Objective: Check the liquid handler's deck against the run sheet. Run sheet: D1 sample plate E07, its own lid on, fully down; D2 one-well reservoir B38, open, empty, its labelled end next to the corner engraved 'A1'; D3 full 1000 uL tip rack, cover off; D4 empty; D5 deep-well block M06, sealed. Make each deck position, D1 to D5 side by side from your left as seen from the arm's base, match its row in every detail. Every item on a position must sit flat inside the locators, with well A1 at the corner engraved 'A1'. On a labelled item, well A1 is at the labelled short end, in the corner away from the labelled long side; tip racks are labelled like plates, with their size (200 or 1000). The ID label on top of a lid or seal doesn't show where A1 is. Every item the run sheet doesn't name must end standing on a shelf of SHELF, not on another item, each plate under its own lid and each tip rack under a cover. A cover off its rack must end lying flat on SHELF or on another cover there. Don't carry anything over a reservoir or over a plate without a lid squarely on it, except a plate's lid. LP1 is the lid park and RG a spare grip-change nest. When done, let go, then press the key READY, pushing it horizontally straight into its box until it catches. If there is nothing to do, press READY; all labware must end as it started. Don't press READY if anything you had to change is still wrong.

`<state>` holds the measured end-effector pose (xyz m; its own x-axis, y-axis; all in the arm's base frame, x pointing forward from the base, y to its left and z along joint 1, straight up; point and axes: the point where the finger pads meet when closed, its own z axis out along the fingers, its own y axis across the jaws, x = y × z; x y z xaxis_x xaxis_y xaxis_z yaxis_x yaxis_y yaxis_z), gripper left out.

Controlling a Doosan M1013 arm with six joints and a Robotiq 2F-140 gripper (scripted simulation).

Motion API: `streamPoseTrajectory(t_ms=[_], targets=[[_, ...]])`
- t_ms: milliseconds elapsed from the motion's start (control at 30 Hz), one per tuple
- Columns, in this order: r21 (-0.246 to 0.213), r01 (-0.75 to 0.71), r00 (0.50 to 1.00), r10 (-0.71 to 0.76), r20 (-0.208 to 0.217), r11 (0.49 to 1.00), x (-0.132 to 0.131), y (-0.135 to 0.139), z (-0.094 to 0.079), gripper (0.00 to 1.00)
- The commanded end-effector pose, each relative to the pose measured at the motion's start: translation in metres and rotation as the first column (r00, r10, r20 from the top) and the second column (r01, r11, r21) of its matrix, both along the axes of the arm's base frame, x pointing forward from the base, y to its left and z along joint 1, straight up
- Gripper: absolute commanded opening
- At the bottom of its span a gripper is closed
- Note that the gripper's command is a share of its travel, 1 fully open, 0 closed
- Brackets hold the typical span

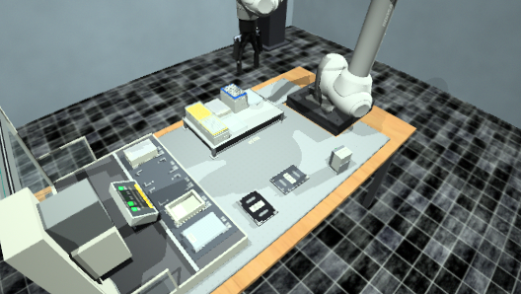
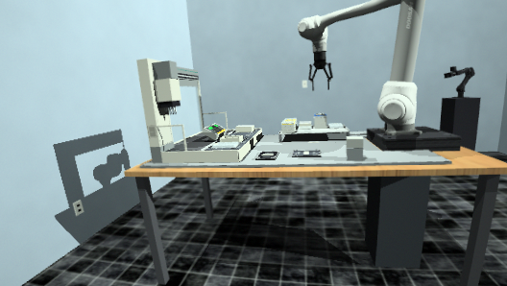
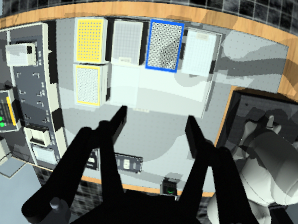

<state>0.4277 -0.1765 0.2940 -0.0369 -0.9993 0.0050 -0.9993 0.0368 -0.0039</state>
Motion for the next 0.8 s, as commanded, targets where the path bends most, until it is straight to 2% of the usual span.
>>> streamPoseTrajectory(t_ms=[0,367,433,767], targets=[[0.000,0.000,1.000,0.000,0.001,1.000,0.000,-0.013,0.001,0.66],[0.000,0.000,1.000,0.000,0.001,1.000,0.000,-0.068,0.001,0.66],[0.000,0.000,1.000,0.000,0.001,1.000,0.000,-0.068,0.001,0.66],[0.000,0.000,1.000,0.000,0.001,1.000,0.000,-0.116,0.001,0.66]])
